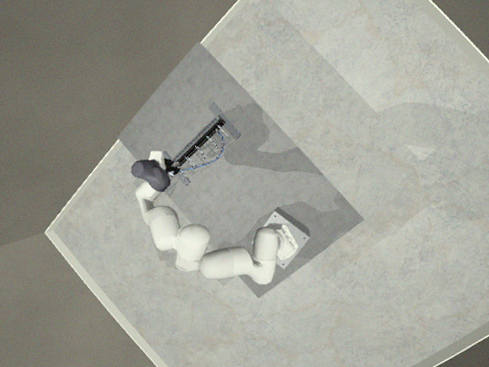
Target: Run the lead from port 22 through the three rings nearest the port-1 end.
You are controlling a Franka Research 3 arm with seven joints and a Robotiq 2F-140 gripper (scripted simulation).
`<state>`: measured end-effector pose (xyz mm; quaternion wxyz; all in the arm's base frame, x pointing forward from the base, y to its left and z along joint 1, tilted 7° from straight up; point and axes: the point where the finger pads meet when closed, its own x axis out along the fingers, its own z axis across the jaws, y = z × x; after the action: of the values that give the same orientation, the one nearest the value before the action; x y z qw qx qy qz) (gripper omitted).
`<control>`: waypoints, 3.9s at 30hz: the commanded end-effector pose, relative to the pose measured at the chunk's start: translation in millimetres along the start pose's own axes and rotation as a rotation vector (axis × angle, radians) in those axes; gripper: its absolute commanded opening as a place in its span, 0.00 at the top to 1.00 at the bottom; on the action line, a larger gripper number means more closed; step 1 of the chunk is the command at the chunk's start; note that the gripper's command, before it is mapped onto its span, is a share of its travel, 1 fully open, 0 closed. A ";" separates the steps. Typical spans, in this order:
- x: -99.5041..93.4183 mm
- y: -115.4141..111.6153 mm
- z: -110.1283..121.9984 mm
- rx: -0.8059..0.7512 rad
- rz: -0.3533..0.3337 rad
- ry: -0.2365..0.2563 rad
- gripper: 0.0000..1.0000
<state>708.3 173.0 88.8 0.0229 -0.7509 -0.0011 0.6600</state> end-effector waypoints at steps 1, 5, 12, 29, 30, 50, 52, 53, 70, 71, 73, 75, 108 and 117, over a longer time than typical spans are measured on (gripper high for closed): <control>-2.3 0.8 4.3 0.004 0.005 -0.012 0.80; -4.6 0.8 4.2 0.004 0.005 -0.012 0.80; -4.8 0.8 4.2 0.004 0.005 -0.012 1.00; -4.8 0.8 4.2 0.004 0.005 -0.012 1.00; -4.8 0.8 4.2 0.004 0.005 -0.012 1.00; -4.8 0.8 4.2 0.004 0.005 -0.012 1.00; -4.8 0.8 4.2 0.004 0.005 -0.012 1.00; -4.8 0.8 4.2 0.004 0.005 -0.012 1.00; -4.8 0.8 4.2 0.004 0.005 -0.012 1.00; -4.8 0.8 4.2 0.004 0.005 -0.012 1.00; -4.8 0.8 4.2 0.004 0.005 -0.012 1.00; -4.8 0.8 4.2 0.004 0.005 -0.012 1.00; -7.1 205.2 100.7 -0.113 0.005 -0.012 1.00; -7.3 213.3 105.5 -0.116 0.005 -0.012 0.80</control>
<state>592.7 -40.1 73.6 0.0212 -0.7423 -0.0044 0.6697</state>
